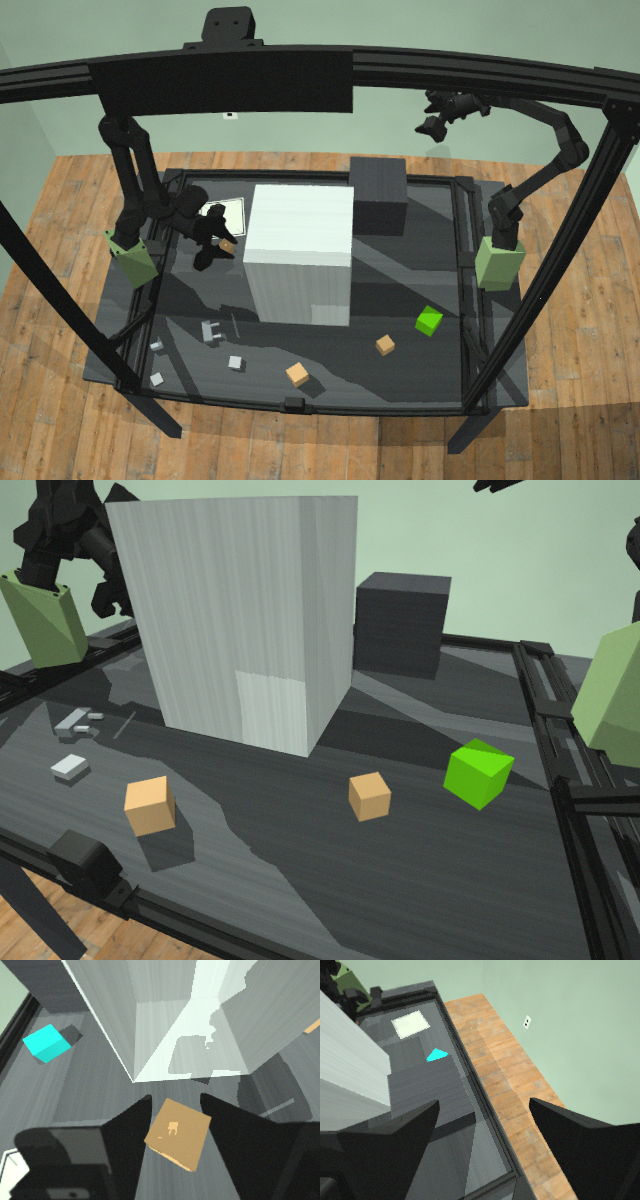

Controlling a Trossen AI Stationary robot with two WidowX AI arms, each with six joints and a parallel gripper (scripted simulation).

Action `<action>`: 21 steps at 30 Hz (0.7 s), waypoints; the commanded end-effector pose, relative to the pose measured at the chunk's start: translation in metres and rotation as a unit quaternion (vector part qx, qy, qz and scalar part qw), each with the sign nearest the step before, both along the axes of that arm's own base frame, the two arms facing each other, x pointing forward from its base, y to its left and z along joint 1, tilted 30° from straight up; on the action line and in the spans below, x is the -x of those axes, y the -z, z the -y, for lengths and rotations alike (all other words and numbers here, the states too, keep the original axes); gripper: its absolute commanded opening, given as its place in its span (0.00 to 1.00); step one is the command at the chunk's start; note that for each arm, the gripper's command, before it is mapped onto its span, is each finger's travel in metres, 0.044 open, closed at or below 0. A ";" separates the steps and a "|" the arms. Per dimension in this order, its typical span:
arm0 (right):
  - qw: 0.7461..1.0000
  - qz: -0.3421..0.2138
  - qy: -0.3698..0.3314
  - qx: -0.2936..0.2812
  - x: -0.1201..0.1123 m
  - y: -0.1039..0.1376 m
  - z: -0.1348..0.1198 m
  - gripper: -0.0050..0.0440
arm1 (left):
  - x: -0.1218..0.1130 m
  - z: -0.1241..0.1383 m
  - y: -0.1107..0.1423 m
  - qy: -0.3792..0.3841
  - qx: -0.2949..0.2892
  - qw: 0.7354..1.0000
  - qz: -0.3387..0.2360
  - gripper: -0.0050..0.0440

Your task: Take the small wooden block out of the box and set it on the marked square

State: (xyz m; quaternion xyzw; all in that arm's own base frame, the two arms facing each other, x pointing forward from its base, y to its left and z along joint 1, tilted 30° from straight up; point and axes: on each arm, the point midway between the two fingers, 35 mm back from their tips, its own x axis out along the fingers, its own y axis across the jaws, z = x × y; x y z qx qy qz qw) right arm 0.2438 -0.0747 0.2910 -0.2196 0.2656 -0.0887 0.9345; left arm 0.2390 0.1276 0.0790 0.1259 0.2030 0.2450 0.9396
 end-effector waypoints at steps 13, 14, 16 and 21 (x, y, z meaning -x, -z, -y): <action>1.000 0.001 0.002 0.000 0.000 0.000 0.000 0.92 | 0.028 -0.049 -0.006 -0.099 0.038 0.993 0.055 0.10; 1.000 0.001 0.002 0.000 0.000 0.000 0.000 0.92 | 0.030 -0.052 -0.007 -0.105 0.040 0.992 0.059 0.10; 1.000 0.001 0.002 0.000 0.000 0.000 0.000 0.92 | 0.030 -0.052 -0.007 -0.105 0.040 0.992 0.059 0.10; 1.000 0.001 0.002 0.000 0.000 0.000 0.000 0.92 | 0.042 -0.068 -0.010 -0.138 0.049 0.986 0.079 0.10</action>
